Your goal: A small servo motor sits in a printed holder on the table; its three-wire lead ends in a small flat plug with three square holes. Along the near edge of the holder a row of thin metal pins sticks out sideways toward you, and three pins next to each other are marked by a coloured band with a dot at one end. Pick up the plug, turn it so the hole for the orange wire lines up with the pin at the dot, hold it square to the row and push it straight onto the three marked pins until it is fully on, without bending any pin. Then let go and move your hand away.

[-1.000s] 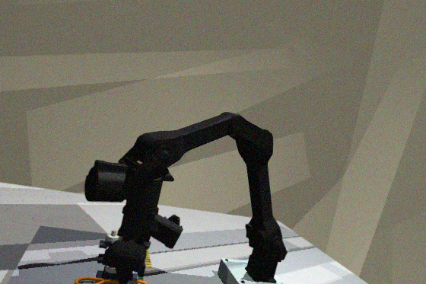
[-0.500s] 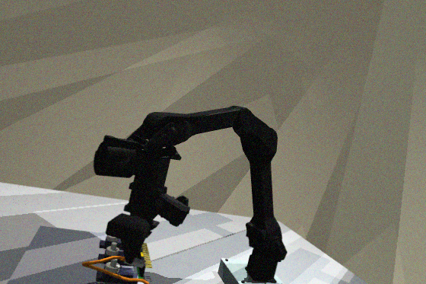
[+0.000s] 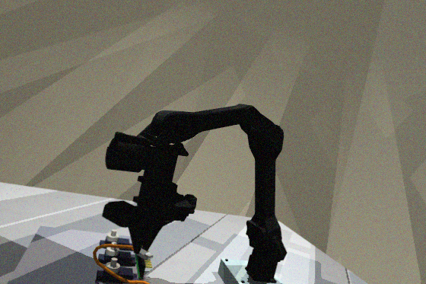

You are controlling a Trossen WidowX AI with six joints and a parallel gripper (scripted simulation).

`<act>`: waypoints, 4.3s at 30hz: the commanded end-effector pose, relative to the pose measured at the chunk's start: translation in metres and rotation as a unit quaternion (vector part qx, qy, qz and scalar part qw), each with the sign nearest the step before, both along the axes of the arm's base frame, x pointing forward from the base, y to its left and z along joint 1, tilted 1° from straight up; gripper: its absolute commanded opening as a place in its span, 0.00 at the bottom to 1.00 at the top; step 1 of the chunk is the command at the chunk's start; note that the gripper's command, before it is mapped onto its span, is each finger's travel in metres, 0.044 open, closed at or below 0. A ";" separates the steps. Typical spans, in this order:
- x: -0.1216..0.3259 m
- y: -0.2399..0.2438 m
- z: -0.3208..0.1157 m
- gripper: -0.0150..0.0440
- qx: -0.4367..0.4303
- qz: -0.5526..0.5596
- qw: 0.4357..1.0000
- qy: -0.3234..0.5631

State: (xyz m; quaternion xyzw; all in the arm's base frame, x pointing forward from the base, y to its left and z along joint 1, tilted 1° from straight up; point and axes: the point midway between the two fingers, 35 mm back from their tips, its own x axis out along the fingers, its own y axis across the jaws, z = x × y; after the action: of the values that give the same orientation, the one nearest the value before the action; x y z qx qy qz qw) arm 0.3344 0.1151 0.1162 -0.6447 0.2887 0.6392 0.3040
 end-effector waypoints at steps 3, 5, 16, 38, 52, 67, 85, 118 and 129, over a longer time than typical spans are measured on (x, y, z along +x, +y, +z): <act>-0.007 -0.010 0.000 0.25 0.002 -0.096 0.995 0.003; -0.010 -0.013 0.000 0.25 0.002 -0.131 0.991 0.003; -0.025 -0.031 0.001 0.25 0.004 -0.316 0.949 0.007; -0.059 -0.062 -0.002 0.25 0.007 -0.645 0.764 0.012; -0.082 -0.079 -0.007 0.25 0.009 -0.809 0.587 0.014; -0.098 -0.089 -0.027 0.25 0.009 -0.895 0.446 0.014; -0.072 -0.090 -0.048 0.25 0.010 -0.902 0.432 0.014; -0.048 -0.089 -0.049 0.25 0.011 -0.902 0.432 0.013; -0.044 -0.088 -0.051 0.43 0.011 -0.902 0.432 0.013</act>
State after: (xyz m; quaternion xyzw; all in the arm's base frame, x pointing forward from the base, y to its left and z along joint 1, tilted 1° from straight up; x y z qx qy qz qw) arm 0.2893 0.0265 0.0674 -0.0041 0.7030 0.0121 0.7111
